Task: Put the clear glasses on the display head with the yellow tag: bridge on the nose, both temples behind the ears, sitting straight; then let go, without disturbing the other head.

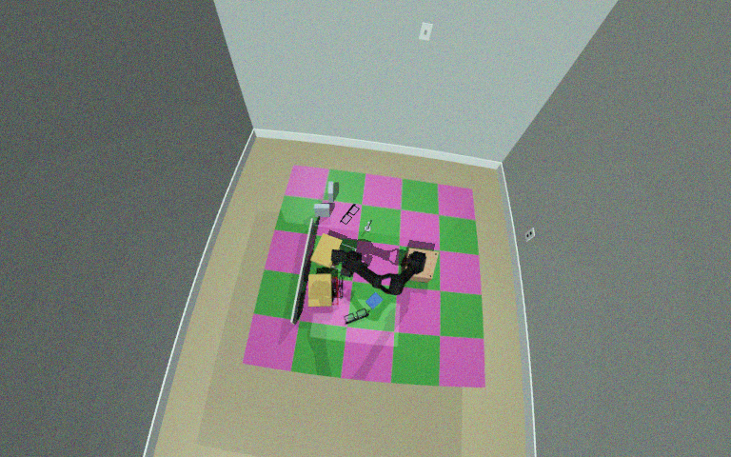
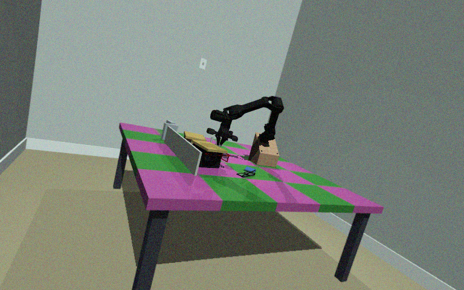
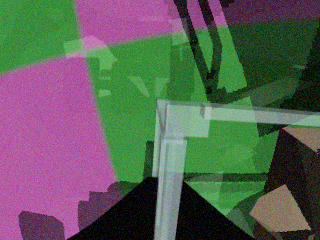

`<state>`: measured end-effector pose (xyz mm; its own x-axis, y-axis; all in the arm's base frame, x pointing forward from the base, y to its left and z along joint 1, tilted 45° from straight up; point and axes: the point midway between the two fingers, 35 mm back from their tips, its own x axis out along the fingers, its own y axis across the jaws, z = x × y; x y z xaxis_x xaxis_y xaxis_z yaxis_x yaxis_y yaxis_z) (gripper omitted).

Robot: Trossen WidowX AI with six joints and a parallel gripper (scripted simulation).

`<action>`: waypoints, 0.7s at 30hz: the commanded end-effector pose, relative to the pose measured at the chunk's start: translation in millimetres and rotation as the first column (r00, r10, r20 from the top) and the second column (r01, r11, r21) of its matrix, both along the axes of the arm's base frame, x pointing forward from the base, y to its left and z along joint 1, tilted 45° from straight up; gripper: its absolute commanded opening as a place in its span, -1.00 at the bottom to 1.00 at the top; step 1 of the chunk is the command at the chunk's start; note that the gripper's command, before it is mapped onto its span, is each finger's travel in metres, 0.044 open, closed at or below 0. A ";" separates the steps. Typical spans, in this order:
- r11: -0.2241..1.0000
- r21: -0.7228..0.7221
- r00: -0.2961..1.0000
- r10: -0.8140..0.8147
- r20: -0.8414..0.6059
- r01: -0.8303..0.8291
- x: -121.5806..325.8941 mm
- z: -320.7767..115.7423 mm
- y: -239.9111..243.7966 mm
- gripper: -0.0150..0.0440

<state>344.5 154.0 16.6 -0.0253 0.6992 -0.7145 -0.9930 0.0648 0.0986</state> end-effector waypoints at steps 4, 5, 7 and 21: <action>1.000 0.002 1.000 0.003 -0.001 -0.003 10.7 -2.4 -0.2 -0.49; 1.000 0.002 1.000 0.003 -0.001 -0.003 12.2 -2.6 -0.2 -0.49; 1.000 0.002 1.000 0.003 -0.001 -0.003 15.2 -3.0 -0.3 -0.49; 1.000 0.002 1.000 0.003 0.000 -0.003 36.3 -6.1 -0.2 -0.49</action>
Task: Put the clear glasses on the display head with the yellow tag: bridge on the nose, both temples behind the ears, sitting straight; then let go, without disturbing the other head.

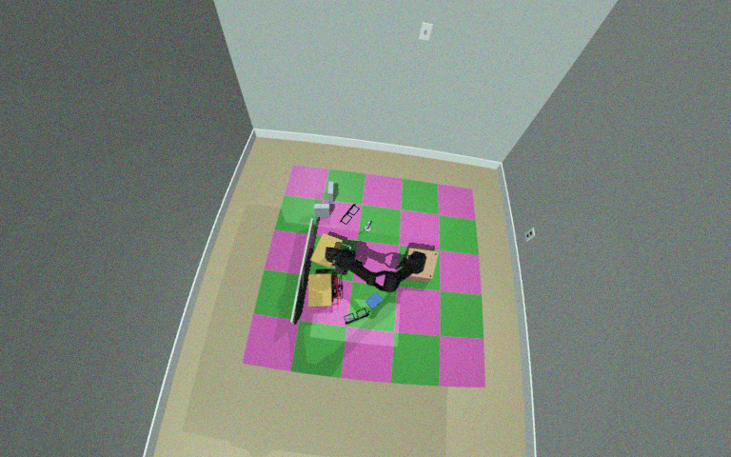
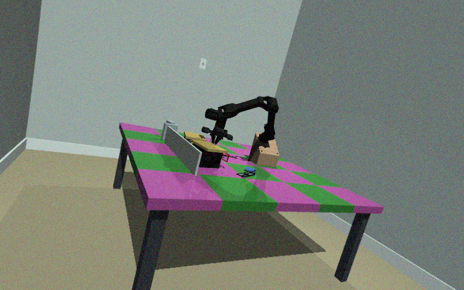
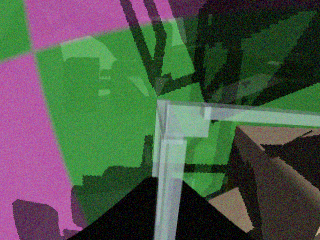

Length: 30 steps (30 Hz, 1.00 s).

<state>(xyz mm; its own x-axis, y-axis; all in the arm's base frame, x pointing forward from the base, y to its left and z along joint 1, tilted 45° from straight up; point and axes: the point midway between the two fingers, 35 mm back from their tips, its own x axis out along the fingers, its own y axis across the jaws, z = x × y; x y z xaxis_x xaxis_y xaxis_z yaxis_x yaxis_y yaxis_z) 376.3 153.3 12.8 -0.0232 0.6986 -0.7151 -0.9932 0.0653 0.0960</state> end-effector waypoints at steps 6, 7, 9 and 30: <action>1.000 0.002 1.000 0.004 -0.002 -0.004 13.5 -3.9 0.7 -0.49; 1.000 0.002 1.000 0.004 -0.002 -0.004 15.0 -4.1 0.7 -0.49; 1.000 0.002 1.000 0.004 -0.001 -0.004 17.6 -4.5 0.7 -0.49; 1.000 0.003 1.000 0.004 -0.001 -0.004 22.6 -7.0 2.2 -0.49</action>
